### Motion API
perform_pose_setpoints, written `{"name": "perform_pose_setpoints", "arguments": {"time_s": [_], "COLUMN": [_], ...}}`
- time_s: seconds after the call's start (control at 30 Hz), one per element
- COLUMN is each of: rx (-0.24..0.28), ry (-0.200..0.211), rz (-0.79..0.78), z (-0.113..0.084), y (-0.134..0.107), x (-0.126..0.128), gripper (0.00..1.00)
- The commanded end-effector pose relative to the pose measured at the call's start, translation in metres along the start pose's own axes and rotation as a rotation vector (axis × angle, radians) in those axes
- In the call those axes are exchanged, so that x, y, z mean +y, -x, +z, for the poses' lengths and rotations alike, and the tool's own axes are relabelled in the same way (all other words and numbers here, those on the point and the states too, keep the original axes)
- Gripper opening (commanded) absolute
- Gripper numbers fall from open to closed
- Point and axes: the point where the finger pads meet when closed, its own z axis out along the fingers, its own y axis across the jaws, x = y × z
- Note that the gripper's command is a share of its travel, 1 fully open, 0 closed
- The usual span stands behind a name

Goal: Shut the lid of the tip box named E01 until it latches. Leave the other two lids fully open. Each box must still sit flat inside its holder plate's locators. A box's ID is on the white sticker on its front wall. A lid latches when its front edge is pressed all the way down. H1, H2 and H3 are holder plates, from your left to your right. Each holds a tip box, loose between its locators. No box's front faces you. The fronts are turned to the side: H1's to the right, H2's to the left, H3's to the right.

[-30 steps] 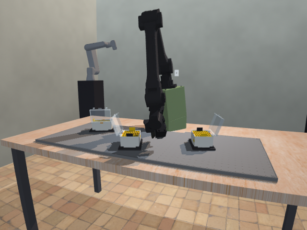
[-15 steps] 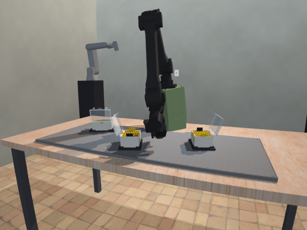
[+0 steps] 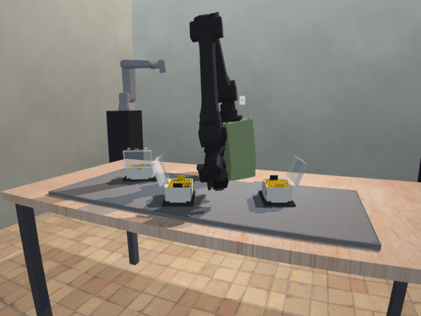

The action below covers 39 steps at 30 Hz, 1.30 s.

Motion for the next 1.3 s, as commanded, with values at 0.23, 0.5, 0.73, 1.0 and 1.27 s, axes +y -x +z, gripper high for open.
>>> {"name": "perform_pose_setpoints", "arguments": {"time_s": [0.23,0.5,0.73,1.0,1.27], "rx": [-0.038,-0.038,-0.038,-0.038,-0.013], "ry": [-0.01,-0.01,-0.01,-0.01,-0.001], "rz": [0.016,0.016,0.016,0.016,0.013], "z": [-0.008,-0.008,-0.008,-0.008,-0.022], "y": [0.009,0.009,0.009,0.009,-0.01], "x": [-0.013,-0.013,-0.013,-0.013,-0.006], "gripper": [0.0,0.0,0.0,0.0,0.0]}}
